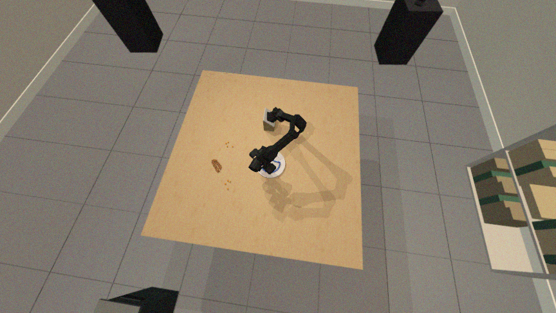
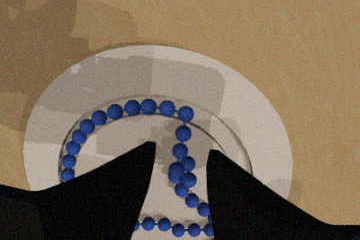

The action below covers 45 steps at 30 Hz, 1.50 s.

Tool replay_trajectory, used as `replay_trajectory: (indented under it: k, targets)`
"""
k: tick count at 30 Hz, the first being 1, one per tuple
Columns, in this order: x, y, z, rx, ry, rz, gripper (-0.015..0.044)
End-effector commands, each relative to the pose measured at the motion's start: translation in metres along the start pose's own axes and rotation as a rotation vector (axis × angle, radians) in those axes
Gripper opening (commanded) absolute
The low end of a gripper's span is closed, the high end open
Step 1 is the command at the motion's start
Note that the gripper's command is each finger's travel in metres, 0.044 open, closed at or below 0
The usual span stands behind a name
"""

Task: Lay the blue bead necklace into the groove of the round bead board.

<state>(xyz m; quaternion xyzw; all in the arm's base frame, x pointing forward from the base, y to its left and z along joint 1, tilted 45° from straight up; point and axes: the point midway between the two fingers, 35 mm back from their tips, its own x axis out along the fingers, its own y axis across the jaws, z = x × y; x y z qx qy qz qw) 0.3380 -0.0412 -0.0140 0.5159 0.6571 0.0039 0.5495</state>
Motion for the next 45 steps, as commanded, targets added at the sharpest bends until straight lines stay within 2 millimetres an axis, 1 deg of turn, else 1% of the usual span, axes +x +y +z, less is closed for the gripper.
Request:
replay_trajectory:
  k: [1, 20, 25, 29, 30, 45]
  targets:
    - [0.000, 0.000, 0.001, 0.000, -0.003, 0.002, 0.0120]
    - [0.029, -0.001, -0.001, 0.008, 0.004, 0.001, 0.0120]
    - [0.031, -0.001, -0.002, 0.009, 0.005, 0.001, 0.0120]
    - [0.028, 0.000, -0.001, 0.003, 0.001, -0.001, 0.0015]
    - [0.028, 0.000, -0.001, 0.003, 0.001, -0.001, 0.0000]
    - [0.028, 0.000, -0.001, 0.003, 0.001, -0.001, 0.0000]
